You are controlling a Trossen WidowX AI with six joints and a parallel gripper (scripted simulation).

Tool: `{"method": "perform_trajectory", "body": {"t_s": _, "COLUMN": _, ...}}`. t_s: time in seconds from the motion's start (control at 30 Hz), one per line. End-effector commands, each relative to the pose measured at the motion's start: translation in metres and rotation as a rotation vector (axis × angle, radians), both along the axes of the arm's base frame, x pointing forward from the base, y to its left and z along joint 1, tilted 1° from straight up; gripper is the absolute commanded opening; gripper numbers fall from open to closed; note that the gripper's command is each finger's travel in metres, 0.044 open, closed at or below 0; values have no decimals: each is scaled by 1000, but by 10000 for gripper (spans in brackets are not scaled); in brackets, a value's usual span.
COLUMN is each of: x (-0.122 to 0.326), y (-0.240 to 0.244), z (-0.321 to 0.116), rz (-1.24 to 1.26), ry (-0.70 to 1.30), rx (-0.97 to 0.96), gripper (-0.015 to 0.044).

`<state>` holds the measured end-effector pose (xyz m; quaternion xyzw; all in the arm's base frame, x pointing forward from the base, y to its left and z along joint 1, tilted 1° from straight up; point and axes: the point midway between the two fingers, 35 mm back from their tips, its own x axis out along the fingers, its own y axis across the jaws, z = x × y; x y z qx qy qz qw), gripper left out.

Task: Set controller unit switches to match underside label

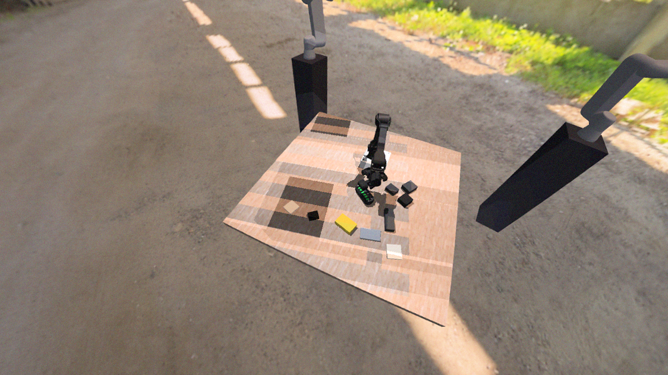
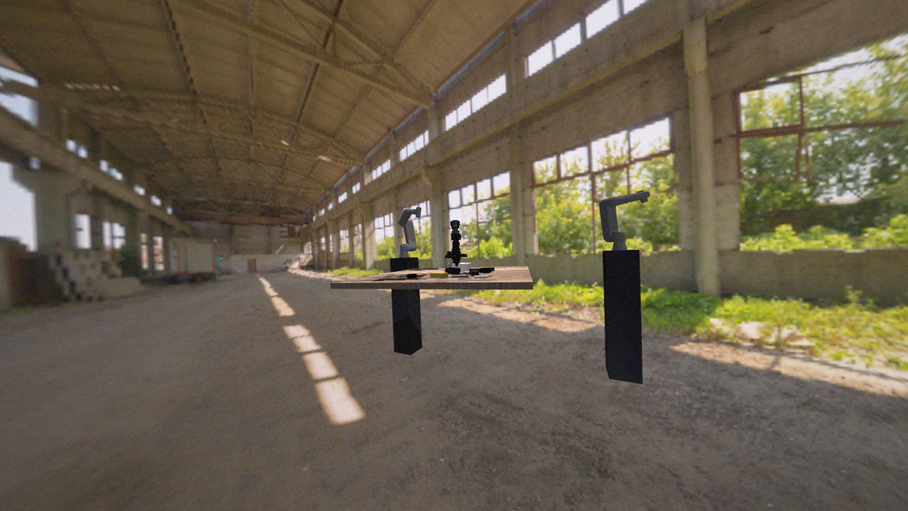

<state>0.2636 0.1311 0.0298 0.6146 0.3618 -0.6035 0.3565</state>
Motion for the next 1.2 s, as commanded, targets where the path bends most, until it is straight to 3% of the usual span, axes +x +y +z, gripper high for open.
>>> {"method": "perform_trajectory", "body": {"t_s": 0.0, "x": 0, "y": 0, "z": 0, "rz": 0, "ry": 0, "rx": 0, "gripper": 0}}
{"method": "perform_trajectory", "body": {"t_s": 0.27, "x": 0, "y": 0, "z": 0, "rz": -2, "ry": -1, "rx": 1, "gripper": 0}}
{"method": "perform_trajectory", "body": {"t_s": 0.5, "x": -1, "y": -1, "z": 49, "rz": -2, "ry": -1, "rx": 1, "gripper": 184}}
{"method": "perform_trajectory", "body": {"t_s": 0.67, "x": -1, "y": -1, "z": 50, "rz": -2, "ry": -1, "rx": 1, "gripper": 315}}
{"method": "perform_trajectory", "body": {"t_s": 1.07, "x": -1, "y": -1, "z": 50, "rz": -2, "ry": -1, "rx": 1, "gripper": 0}}
{"method": "perform_trajectory", "body": {"t_s": 1.17, "x": -1, "y": -1, "z": 50, "rz": -2, "ry": -1, "rx": 1, "gripper": 0}}
